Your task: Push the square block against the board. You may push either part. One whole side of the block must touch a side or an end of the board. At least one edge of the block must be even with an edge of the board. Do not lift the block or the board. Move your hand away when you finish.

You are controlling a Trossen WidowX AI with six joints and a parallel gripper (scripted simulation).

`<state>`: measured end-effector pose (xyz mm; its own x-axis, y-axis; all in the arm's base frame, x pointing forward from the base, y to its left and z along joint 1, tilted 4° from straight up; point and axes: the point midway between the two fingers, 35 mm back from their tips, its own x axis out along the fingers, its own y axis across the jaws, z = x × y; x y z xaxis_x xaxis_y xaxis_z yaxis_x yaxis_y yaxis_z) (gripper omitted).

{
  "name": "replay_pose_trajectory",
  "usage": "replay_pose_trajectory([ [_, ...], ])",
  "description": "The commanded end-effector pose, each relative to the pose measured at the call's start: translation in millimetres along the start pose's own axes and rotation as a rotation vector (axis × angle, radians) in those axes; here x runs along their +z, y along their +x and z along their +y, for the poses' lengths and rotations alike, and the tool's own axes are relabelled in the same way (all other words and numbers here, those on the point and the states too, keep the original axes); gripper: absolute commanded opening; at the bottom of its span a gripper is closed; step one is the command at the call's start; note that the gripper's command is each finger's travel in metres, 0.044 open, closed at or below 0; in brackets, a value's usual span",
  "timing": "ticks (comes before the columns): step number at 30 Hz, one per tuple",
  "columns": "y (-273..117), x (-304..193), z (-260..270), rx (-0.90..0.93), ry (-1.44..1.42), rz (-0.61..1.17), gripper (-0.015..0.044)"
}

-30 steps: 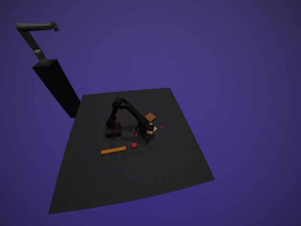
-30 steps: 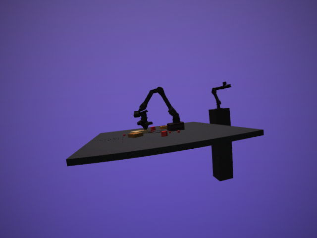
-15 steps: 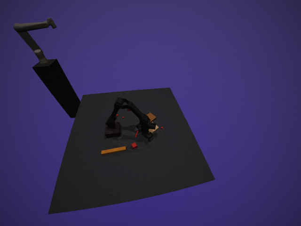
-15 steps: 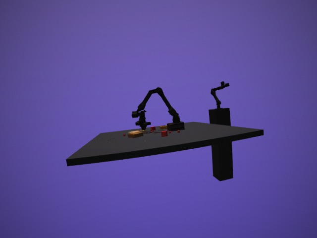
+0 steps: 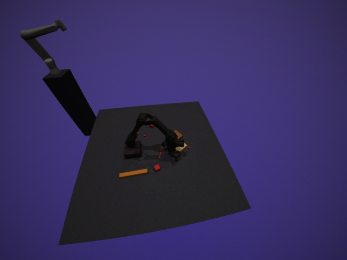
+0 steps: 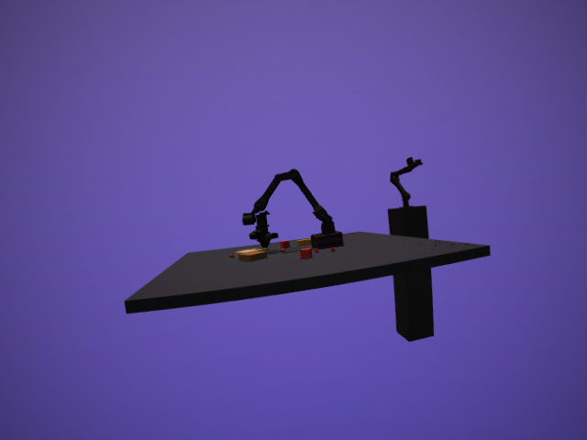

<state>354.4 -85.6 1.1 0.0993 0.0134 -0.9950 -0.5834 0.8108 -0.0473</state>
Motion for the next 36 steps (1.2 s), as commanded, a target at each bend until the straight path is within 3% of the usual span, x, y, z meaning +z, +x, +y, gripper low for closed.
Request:
replay_pose_trajectory([
  [1, 0.3, 4.3, 0.3, 0.001, 0.000, -0.004, 0.0000],
  [33, 1.1, -46.4, -0.4, 0.001, 0.000, 0.000, 0.0000],
  [36, -26.4, -41.8, -3.7, -0.001, 0.002, 0.002, 0.0000],
])
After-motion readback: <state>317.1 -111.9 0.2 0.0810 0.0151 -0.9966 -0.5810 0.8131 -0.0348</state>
